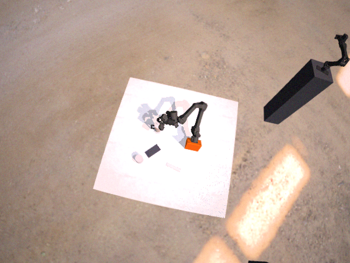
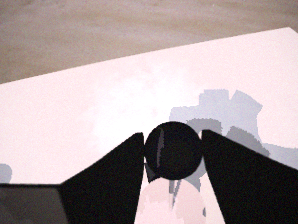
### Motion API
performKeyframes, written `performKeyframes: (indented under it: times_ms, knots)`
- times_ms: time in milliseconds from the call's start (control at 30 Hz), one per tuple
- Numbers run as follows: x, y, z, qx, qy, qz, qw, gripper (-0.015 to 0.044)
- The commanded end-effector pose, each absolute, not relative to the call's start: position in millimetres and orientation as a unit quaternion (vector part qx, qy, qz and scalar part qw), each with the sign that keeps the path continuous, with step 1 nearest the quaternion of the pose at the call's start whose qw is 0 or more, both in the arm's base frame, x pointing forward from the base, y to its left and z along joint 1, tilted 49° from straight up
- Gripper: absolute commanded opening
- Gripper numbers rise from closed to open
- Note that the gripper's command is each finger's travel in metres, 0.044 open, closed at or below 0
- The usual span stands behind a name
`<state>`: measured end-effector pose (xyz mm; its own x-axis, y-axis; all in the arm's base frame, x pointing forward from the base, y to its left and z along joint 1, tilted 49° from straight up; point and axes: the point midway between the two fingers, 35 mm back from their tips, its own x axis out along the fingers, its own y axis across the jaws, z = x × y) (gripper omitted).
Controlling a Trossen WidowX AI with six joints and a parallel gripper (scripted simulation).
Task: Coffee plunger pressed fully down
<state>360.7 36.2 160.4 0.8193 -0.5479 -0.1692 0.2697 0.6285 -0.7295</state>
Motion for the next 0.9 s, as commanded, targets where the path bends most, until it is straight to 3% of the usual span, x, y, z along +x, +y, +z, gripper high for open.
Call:
performKeyframes:
  times_ms: [0,867]
  knots:
    - [362.2,31.3,154.5,-0.363,0.194,-0.231,0.882,0.0119]
    - [368.3,0.5,124.6,-0.362,0.196,-0.230,0.882,0.0119]
